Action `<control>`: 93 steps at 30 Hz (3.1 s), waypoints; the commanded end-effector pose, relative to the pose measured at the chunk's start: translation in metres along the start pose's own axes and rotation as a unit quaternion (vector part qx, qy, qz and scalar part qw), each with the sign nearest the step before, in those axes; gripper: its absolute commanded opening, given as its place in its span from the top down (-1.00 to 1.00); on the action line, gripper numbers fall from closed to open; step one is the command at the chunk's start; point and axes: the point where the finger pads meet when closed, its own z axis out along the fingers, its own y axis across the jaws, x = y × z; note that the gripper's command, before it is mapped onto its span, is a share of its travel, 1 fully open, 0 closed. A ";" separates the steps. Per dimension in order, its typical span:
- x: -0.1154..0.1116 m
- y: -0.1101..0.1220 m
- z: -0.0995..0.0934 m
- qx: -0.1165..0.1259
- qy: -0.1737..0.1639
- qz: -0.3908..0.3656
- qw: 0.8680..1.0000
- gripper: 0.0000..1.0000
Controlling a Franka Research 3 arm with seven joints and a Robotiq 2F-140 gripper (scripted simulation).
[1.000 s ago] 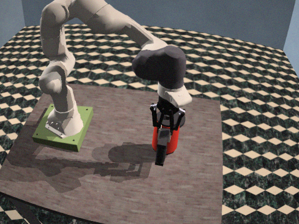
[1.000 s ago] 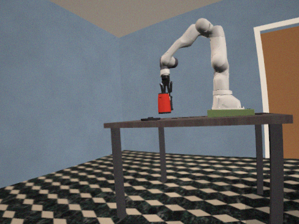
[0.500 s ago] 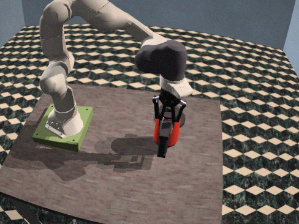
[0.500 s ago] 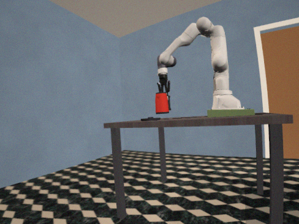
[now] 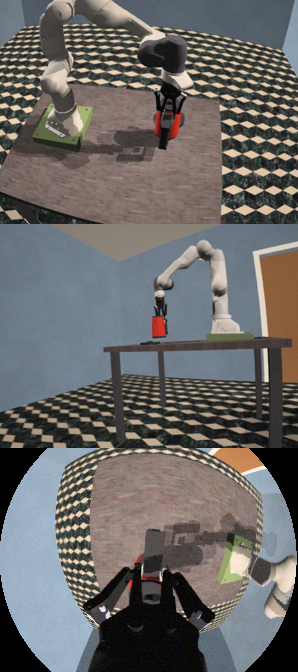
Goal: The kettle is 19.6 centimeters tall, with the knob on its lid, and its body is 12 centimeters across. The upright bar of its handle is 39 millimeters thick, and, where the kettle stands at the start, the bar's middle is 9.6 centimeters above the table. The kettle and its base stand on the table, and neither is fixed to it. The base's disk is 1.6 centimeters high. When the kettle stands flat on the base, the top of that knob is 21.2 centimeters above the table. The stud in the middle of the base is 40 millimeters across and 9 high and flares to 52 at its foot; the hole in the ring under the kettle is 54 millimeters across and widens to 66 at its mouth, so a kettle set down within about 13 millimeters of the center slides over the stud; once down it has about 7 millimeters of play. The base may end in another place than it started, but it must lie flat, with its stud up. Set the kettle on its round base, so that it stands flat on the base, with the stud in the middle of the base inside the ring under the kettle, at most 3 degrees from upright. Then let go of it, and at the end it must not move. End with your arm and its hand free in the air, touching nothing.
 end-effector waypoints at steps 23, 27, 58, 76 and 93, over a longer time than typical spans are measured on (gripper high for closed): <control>-0.074 -0.003 -0.004 0.007 -0.001 0.025 1.000 1.00; -0.086 -0.003 -0.004 0.007 -0.001 0.025 1.000 1.00; -0.132 -0.003 -0.004 0.007 -0.001 0.025 1.000 1.00; -0.137 -0.003 -0.004 0.007 -0.001 0.025 1.000 1.00; -0.137 -0.003 -0.004 0.007 -0.001 0.025 1.000 1.00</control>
